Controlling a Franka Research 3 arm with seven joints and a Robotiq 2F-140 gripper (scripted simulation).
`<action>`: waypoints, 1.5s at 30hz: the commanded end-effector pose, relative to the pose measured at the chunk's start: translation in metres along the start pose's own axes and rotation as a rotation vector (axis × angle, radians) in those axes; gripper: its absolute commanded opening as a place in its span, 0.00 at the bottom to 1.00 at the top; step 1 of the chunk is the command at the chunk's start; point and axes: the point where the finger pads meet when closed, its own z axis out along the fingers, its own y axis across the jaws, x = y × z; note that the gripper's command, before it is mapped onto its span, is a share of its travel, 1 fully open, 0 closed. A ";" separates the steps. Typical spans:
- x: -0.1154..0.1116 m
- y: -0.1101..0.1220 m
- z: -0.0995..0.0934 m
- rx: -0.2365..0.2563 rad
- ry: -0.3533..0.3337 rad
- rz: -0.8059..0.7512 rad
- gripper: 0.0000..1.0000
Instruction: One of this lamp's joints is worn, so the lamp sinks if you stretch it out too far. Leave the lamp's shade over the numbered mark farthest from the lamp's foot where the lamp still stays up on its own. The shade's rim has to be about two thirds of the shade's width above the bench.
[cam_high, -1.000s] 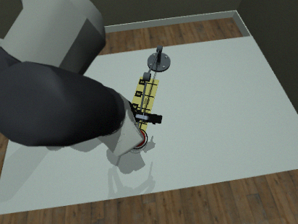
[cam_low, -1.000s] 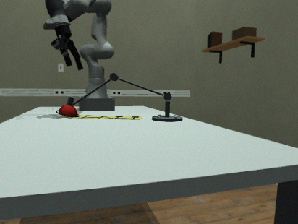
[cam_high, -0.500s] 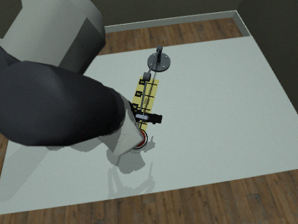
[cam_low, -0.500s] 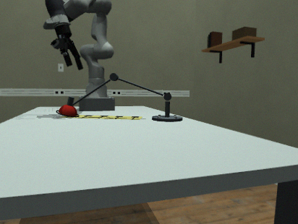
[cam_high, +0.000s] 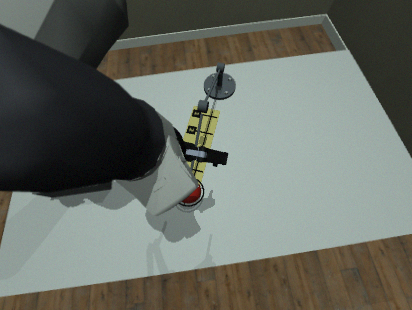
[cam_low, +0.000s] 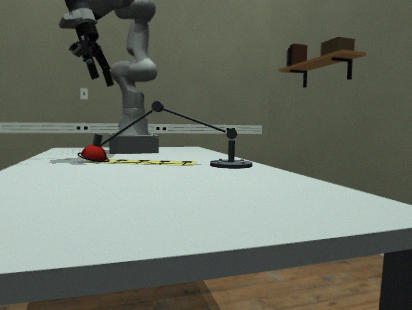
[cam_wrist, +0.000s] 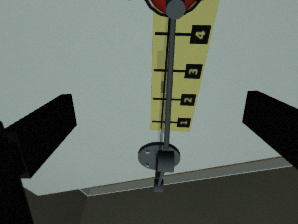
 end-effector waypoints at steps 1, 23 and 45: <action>-0.002 0.005 -0.005 -0.018 -0.003 0.015 1.00; -0.041 -0.002 -0.033 0.006 0.001 -0.005 1.00; -0.124 0.006 -0.003 0.002 0.002 -0.041 1.00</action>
